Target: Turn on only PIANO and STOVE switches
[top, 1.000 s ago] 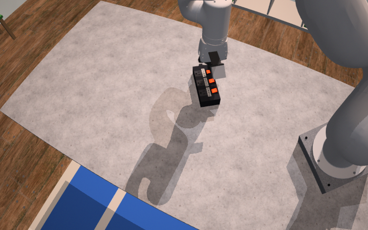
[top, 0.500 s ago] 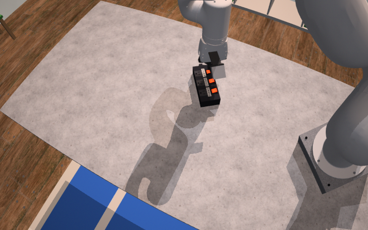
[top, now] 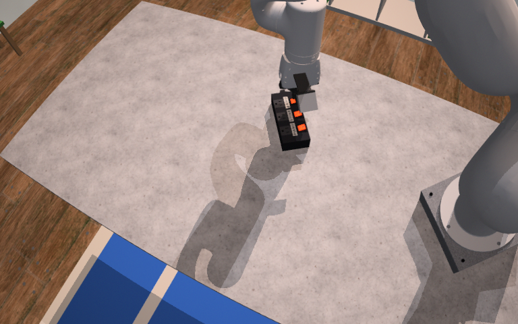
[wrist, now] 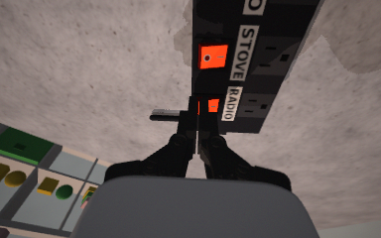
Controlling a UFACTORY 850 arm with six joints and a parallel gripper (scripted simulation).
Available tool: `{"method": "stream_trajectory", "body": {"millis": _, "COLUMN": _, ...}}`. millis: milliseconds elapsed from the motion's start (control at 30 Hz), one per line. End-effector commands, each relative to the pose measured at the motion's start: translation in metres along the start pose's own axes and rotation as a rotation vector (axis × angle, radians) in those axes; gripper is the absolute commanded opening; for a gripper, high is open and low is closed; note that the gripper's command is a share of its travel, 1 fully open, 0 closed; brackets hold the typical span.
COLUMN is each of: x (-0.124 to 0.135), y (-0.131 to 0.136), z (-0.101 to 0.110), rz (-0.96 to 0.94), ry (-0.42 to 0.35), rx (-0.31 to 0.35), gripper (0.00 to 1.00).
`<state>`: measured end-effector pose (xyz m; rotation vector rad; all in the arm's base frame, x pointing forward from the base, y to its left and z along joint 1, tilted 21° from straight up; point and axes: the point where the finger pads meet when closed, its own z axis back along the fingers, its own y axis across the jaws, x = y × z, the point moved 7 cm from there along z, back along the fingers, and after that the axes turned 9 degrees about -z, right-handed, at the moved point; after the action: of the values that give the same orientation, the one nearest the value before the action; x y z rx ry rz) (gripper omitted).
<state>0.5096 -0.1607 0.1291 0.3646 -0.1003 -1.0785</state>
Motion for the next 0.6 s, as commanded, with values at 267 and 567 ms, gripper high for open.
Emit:
{"method": "stream_trajectory", "body": {"millis": 267, "x": 0.0005, "y": 0.0005, "z": -0.0039, "rz": 0.000, "ry": -0.001, "rx": 0.001, "gripper": 0.00}}
{"method": "stream_trajectory", "body": {"millis": 567, "x": 0.0006, "y": 0.0005, "z": -0.0060, "rz": 0.000, "ry": -0.001, "rx": 0.001, "gripper": 0.00}}
